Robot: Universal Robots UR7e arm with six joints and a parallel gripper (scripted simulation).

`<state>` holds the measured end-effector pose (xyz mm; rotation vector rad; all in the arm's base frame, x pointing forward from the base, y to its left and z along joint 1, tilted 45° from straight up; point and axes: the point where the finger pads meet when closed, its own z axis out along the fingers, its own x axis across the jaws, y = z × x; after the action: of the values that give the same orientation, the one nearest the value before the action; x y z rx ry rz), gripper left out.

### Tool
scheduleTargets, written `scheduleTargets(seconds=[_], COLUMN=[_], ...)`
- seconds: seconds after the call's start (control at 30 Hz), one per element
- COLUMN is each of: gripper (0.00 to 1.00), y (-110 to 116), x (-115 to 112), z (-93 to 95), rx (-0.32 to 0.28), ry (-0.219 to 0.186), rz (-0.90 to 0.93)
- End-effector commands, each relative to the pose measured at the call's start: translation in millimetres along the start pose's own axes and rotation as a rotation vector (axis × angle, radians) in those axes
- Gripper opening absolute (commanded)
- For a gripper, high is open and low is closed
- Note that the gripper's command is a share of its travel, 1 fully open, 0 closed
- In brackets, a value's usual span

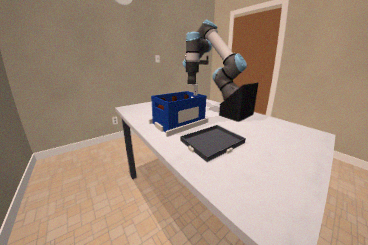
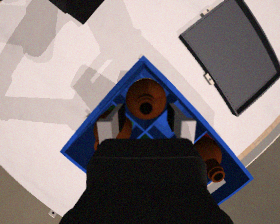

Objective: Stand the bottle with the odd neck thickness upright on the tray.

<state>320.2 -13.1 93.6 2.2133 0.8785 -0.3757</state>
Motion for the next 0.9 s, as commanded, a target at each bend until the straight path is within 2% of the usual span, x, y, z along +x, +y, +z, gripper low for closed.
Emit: scheduleTargets(seconds=[0.0,0.87], gripper=[1.00,1.00], y=[-0.8,-1.6], x=[-1.1,-1.3], z=[0.7,8.7], rx=[0.000,0.002], ry=[-0.001,-0.004], rz=[0.000,-0.002])
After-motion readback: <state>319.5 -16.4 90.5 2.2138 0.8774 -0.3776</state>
